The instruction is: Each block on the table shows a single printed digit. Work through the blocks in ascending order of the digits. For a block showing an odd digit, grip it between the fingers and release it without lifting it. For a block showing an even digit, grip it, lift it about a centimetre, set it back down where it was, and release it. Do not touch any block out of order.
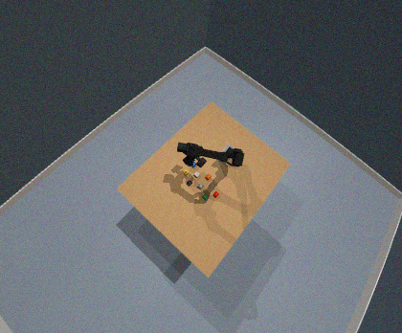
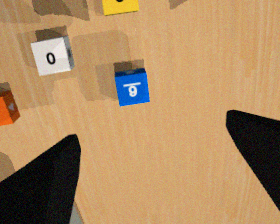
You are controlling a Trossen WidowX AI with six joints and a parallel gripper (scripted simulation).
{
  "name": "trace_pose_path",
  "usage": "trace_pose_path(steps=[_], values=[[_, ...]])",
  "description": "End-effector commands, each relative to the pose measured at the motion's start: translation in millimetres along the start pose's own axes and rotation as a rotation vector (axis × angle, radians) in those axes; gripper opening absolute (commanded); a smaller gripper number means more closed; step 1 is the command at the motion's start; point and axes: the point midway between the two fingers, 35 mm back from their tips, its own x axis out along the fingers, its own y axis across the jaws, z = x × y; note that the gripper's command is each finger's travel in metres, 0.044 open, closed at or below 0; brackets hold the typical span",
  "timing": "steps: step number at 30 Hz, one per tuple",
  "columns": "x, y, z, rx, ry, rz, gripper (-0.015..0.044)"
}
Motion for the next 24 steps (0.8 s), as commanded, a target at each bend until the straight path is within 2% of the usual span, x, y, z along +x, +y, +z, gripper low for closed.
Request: trace_pose_path(steps=[1,12,19,24], values=[[0.2,0.0,-0.8,-0.002,-0.002,0.007,0.04],[0.1,2.2,0.3,-0.002,-0.002,0.007,0.04],[0.0,87.2,28.2,-0.002,-0.002,0.013,0.04],[0.2,89.7,28.6,-0.002,-0.002,0.014,0.04]])
